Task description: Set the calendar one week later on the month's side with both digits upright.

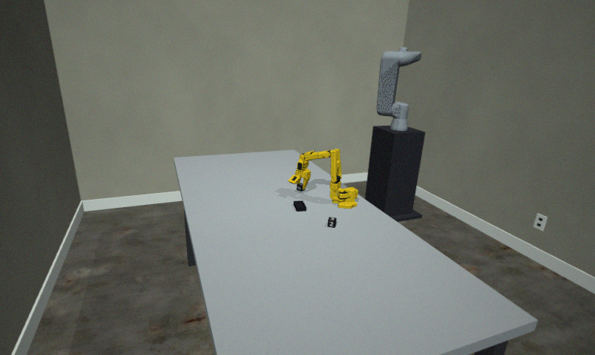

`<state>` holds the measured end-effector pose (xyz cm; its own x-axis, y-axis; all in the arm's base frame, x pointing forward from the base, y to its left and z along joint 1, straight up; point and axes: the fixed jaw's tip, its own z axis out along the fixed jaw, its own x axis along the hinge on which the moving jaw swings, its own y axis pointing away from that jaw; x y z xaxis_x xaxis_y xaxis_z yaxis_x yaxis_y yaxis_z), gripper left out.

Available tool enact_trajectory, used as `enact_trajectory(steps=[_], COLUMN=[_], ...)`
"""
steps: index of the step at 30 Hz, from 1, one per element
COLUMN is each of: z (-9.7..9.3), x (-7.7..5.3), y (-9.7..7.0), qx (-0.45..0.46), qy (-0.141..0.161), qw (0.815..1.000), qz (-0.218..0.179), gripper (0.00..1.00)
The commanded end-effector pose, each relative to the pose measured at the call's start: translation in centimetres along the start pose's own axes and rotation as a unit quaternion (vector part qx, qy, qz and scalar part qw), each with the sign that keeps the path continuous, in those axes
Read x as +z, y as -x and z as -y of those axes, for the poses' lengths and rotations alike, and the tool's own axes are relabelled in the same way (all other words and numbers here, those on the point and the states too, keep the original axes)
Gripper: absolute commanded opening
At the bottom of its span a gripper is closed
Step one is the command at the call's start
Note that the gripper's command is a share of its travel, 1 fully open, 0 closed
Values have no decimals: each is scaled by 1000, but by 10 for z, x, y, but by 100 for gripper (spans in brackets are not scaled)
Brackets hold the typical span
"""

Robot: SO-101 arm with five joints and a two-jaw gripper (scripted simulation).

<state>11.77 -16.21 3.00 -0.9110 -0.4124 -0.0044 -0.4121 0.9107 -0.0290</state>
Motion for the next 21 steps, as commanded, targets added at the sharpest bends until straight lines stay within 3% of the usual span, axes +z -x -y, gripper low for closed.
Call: enact_trajectory(steps=[1,21], z=[4,4], x=[-2,6], y=[0,0], qx=[0,0], qy=[-15,-15], qw=[1000,1000], qz=[3,3], gripper=[0,0])
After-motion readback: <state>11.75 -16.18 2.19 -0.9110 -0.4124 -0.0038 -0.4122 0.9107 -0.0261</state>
